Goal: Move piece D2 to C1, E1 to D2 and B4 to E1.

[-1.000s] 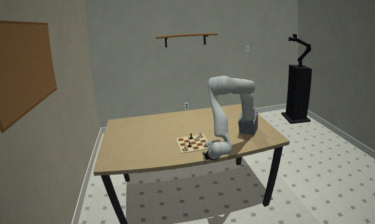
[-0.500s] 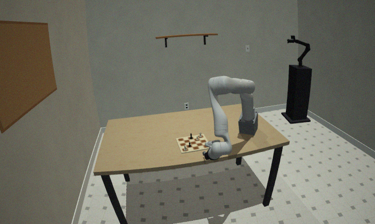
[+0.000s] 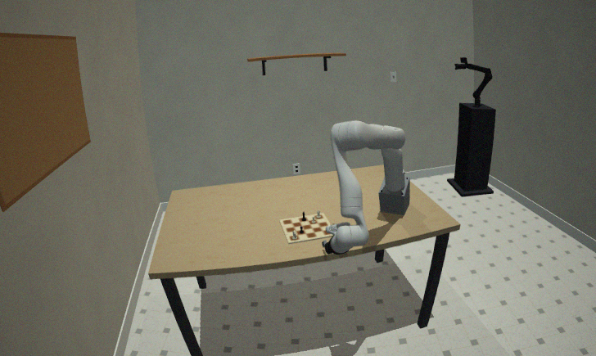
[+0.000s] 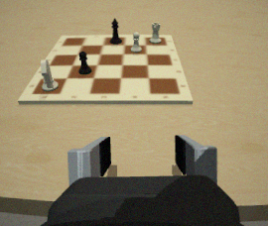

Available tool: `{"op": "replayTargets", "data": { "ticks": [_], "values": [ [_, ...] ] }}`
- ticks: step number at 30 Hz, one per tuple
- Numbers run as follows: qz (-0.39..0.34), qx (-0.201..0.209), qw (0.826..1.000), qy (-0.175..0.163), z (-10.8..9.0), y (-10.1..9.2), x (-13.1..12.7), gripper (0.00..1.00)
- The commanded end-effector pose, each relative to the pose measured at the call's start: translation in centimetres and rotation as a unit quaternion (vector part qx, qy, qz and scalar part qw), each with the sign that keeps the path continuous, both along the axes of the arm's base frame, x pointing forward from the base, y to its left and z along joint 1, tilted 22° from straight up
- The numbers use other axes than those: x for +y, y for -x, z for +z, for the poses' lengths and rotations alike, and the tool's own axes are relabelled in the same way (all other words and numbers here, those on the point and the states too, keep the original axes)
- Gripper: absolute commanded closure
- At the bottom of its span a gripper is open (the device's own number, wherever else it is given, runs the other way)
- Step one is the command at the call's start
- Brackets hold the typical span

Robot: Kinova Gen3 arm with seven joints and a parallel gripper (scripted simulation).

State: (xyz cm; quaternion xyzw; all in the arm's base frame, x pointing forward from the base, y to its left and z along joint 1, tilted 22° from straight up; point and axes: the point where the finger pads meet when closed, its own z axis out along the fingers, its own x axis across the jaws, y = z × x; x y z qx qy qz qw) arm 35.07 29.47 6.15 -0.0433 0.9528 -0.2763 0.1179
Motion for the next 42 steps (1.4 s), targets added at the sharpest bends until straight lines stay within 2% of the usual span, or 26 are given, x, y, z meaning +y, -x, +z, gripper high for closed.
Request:
{"op": "replayTargets", "data": {
  "ticks": [1, 18, 23, 25, 34, 37, 42],
  "values": [
    [0.000, -0.001, 1.000, -0.001, 0.1, 0.0, 0.0, 0.00],
    [0.000, -0.001, 1.000, -0.001, 0.4, 0.0, -0.1, 0.00],
    [0.000, -0.001, 1.000, -0.001, 2.3, 0.4, -0.8, 0.00],
    [0.000, -0.001, 1.000, -0.001, 2.3, 0.4, -0.8, 0.00],
    [0.000, -0.001, 1.000, -0.001, 7.5, 1.5, -2.6, 0.00],
    [0.000, -0.001, 1.000, -0.001, 8.3, 1.6, -2.9, 0.00],
    [0.000, -0.001, 1.000, -0.001, 8.4, 1.7, -2.9, 0.00]
  ]
}}
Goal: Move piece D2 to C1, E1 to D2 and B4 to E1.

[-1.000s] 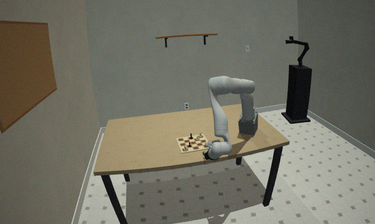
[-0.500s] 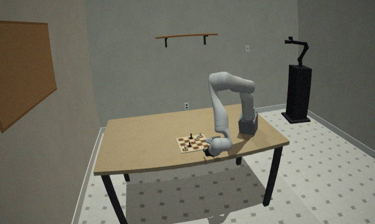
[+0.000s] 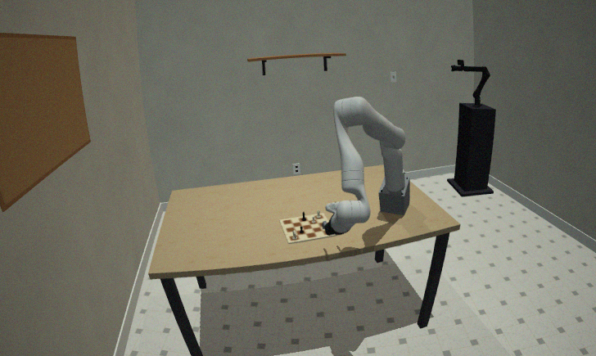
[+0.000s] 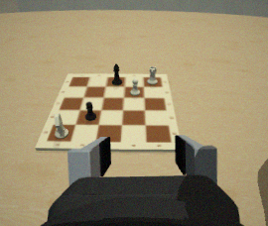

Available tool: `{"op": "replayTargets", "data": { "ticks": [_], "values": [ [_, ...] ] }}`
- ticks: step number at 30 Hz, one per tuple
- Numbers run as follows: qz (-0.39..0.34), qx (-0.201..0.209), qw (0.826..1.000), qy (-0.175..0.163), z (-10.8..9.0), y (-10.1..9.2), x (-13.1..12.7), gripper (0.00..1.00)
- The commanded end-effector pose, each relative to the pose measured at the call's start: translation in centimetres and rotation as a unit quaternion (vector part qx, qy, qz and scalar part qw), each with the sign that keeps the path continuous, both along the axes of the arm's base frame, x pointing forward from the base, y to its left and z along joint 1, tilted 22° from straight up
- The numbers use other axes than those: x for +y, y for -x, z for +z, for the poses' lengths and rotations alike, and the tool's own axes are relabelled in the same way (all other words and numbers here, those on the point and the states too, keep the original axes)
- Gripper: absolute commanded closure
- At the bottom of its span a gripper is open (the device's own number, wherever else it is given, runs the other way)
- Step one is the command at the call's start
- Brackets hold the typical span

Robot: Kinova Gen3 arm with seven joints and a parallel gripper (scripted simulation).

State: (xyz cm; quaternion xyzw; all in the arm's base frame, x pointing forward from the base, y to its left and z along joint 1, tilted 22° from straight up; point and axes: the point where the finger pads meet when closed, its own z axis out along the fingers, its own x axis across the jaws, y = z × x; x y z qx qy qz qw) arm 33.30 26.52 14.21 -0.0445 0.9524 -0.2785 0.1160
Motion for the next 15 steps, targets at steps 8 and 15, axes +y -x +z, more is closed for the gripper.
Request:
{"op": "replayTargets", "data": {
  "ticks": [8, 15],
  "values": [
    [-0.011, 0.010, 1.000, -0.010, -0.3, -0.1, -0.5, 0.00],
    [-0.056, 0.052, 0.996, -0.054, -1.7, -0.2, -2.6, 0.00]
  ]
}}
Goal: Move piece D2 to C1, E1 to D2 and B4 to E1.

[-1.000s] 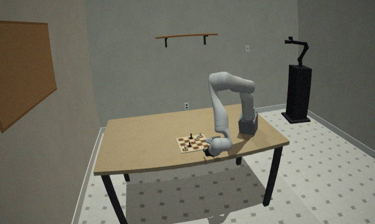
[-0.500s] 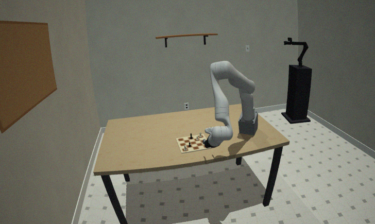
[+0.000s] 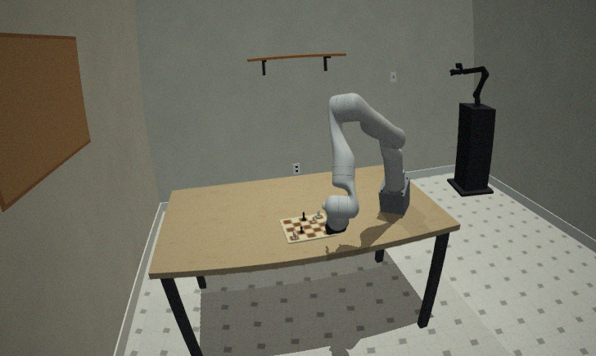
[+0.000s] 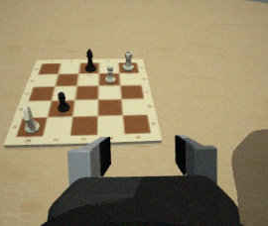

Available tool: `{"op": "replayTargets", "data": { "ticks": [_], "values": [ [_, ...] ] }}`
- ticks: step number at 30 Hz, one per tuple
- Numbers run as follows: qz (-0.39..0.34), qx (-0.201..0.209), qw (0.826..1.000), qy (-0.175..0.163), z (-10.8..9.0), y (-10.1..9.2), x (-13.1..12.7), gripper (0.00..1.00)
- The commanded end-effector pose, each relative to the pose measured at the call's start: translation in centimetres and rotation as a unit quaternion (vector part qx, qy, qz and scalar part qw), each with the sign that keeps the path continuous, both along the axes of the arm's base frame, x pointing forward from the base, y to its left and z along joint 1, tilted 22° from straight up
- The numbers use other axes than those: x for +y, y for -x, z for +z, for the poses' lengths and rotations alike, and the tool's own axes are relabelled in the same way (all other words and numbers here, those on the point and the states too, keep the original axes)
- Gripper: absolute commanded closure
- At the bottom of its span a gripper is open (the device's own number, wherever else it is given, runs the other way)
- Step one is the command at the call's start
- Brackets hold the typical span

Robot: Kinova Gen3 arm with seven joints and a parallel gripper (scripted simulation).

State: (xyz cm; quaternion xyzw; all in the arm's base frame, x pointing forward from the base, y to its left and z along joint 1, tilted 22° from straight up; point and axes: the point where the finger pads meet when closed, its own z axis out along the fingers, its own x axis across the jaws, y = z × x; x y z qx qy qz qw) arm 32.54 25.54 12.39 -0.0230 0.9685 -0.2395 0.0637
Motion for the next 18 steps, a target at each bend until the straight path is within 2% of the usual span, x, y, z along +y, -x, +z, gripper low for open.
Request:
{"op": "replayTargets", "data": {
  "ticks": [1, 2, 4, 10, 11, 13, 14, 17, 18],
  "values": [
    [-0.026, 0.005, 1.000, -0.011, 0.1, -1.0, -1.7, 0.00],
    [-0.026, 0.005, 1.000, -0.011, 0.1, -1.0, -1.7, 0.00],
    [-0.047, 0.021, 0.998, -0.032, -0.4, -1.0, -2.4, 0.00],
    [-0.128, 0.063, 0.983, -0.119, -1.7, -1.5, -4.8, 0.00],
    [-0.128, 0.063, 0.983, -0.119, -1.7, -1.5, -4.8, 0.00],
    [-0.159, 0.071, 0.973, -0.153, -1.9, -1.8, -5.4, 0.00],
    [-0.159, 0.071, 0.973, -0.153, -1.9, -1.8, -5.4, 0.00],
    [-0.191, 0.074, 0.960, -0.189, -2.0, -2.4, -6.1, 0.00],
    [-0.191, 0.074, 0.960, -0.189, -2.0, -2.4, -6.1, 0.00]
  ]
}}
